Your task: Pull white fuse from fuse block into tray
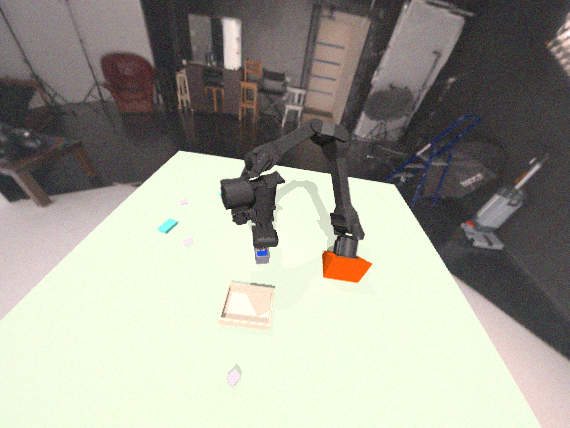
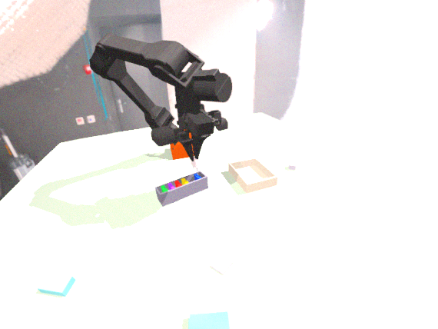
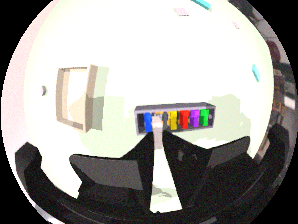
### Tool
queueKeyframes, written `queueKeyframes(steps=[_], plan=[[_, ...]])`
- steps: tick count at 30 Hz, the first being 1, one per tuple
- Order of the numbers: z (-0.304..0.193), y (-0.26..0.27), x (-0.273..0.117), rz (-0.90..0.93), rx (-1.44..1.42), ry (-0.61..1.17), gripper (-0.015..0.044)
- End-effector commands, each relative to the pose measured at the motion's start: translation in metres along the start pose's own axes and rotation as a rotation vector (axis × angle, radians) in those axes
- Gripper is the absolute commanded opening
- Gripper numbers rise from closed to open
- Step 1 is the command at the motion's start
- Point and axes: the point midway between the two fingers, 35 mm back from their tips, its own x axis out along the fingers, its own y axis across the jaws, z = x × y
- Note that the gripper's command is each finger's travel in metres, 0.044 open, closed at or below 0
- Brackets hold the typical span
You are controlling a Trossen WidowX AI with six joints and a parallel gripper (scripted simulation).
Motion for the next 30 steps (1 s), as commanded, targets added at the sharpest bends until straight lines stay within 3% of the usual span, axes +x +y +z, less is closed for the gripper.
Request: queueKeyframes(steps=[1, 30], plan=[[0.009, 0.018, -0.003, 0.005, -0.004, -0.002, 0.0000], [0.047, 0.166, -0.001, 0.008, -0.001, -0.003, 0.0000]])
